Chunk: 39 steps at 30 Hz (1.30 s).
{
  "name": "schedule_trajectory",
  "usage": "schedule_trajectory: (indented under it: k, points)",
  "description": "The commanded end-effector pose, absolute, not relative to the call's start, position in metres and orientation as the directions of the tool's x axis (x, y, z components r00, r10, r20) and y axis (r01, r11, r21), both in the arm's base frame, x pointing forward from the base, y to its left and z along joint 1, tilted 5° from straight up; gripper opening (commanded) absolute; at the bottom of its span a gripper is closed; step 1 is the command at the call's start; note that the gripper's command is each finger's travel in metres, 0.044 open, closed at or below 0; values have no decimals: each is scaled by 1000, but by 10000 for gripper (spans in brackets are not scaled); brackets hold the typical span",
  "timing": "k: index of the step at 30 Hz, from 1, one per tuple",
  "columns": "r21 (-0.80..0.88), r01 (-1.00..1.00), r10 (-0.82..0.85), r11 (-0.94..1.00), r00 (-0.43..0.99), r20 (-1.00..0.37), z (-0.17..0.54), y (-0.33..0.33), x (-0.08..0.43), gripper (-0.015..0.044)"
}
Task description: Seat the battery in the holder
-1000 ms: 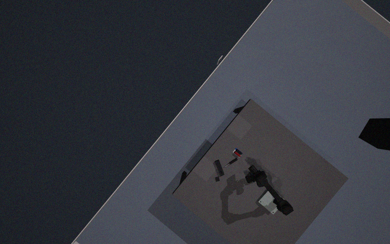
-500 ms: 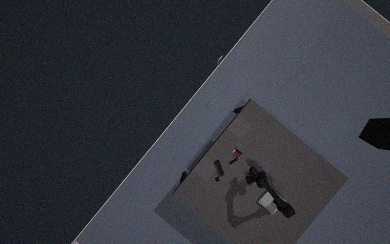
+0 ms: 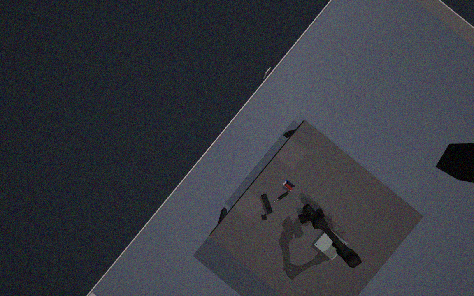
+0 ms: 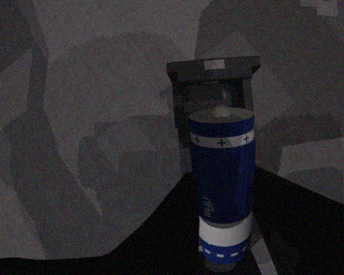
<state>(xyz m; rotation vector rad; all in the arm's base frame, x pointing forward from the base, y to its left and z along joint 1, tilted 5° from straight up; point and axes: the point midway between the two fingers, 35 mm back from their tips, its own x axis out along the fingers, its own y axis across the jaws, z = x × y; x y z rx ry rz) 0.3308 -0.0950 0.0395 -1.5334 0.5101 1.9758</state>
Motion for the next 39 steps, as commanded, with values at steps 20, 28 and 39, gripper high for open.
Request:
schedule_trajectory:
  k: [20, 28, 39]
  points:
    - [-42, -657, 123, -753, -77, -989, 35, -95, 331, 82]
    - [-42, -660, 99, -750, -49, -994, 34, -94, 329, 82]
    - [-44, -664, 68, -747, -10, -998, 33, -92, 327, 82]
